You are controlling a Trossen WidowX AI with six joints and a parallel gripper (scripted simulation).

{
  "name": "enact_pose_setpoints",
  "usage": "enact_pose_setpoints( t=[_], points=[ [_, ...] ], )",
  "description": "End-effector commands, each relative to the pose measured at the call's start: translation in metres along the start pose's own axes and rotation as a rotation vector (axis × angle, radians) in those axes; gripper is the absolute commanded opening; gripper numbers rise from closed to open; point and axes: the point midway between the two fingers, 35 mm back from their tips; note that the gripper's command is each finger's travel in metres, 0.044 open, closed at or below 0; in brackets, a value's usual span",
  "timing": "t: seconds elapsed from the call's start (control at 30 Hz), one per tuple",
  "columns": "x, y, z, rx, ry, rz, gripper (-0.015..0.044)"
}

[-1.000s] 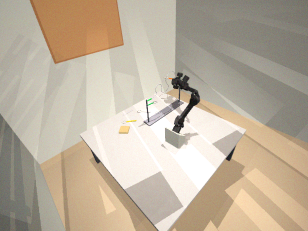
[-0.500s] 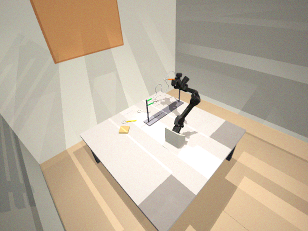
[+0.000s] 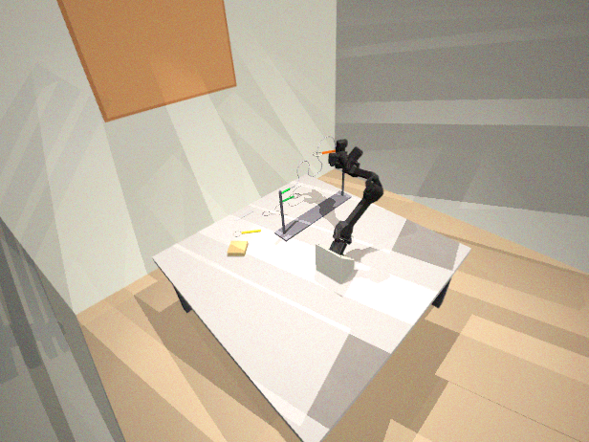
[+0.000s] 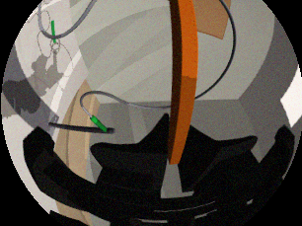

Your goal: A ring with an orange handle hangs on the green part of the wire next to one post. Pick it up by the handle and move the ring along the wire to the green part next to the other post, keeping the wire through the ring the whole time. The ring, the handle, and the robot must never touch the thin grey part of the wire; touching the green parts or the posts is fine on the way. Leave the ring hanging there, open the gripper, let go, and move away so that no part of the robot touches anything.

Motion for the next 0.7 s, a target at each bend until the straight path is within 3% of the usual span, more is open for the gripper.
enact_pose_setpoints(
  t=[0.0, 0.67],
  points=[
    [-0.0003, -0.0014, -0.0008, 0.044, -0.004, 0.026, -0.0150],
    [-0.0006, -0.0107, -0.0002, 0.261, -0.001, 0.152, -0.0150]
  ],
)
Point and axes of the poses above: the point midway between the two fingers, 35 mm back from their tips, its own x axis back along the fingers, its own y axis across the jaws, z = x × y, and after that the axes turned 13 degrees about x, right-handed
